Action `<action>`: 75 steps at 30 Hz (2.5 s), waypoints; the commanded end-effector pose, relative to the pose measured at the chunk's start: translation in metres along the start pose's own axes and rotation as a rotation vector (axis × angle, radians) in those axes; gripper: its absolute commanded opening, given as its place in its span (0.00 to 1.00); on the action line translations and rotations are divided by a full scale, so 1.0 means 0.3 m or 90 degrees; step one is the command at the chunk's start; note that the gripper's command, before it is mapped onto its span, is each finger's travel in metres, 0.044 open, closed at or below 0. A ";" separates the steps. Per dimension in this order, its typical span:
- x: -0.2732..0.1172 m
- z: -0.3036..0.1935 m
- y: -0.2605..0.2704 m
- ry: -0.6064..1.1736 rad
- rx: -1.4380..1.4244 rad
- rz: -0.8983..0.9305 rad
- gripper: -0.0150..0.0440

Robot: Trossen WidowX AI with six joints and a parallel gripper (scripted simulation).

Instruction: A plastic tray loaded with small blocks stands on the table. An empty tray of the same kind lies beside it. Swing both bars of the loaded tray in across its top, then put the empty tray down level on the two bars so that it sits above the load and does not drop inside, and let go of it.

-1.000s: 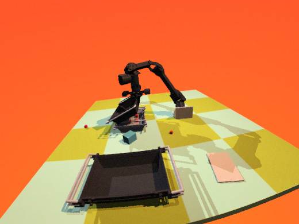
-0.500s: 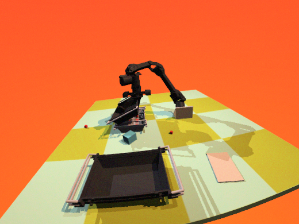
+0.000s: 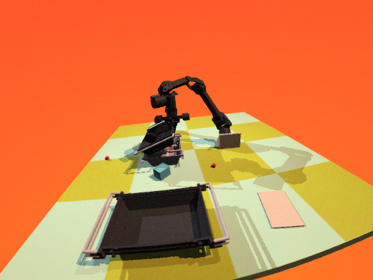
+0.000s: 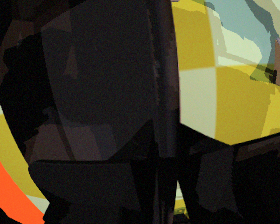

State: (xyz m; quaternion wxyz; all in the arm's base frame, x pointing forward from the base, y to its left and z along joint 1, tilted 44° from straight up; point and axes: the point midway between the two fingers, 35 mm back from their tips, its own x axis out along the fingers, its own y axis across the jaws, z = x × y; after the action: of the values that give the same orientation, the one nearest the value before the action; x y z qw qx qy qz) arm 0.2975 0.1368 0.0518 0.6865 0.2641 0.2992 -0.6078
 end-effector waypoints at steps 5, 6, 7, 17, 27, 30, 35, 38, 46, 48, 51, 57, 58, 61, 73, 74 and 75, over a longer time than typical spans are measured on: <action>0.027 0.008 -0.022 -0.004 -0.007 -0.006 0.25; 0.028 0.008 -0.022 -0.004 -0.007 -0.006 0.25; 0.028 0.008 -0.022 -0.004 -0.007 -0.006 0.25; 0.050 0.012 -0.034 -0.004 -0.007 -0.006 0.25; 0.055 0.013 -0.036 -0.004 -0.007 -0.006 0.25; 0.055 0.013 -0.036 -0.004 -0.007 -0.006 0.25; 0.061 0.014 -0.039 -0.004 -0.008 -0.006 0.25; 0.071 0.016 -0.044 -0.004 -0.008 -0.006 0.25; 0.082 0.019 -0.049 -0.004 -0.008 -0.006 0.25; 0.082 0.019 -0.049 -0.004 -0.008 -0.006 0.25; 0.082 0.019 -0.049 -0.004 -0.008 -0.006 0.25; 0.082 0.019 -0.049 -0.004 -0.008 -0.006 0.25; 0.082 0.019 -0.049 -0.004 -0.008 -0.006 0.25; 0.082 0.019 -0.049 -0.004 -0.008 -0.006 0.25; 0.111 0.024 -0.060 -0.004 -0.008 -0.006 0.25; 0.111 0.024 -0.060 -0.004 -0.008 -0.006 0.25; 0.111 0.024 -0.060 -0.004 -0.008 -0.006 0.25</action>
State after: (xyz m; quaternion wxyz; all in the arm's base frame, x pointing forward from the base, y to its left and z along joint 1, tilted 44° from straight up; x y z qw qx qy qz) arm 0.2854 0.1143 0.0345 0.6927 0.2608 0.3012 -0.6012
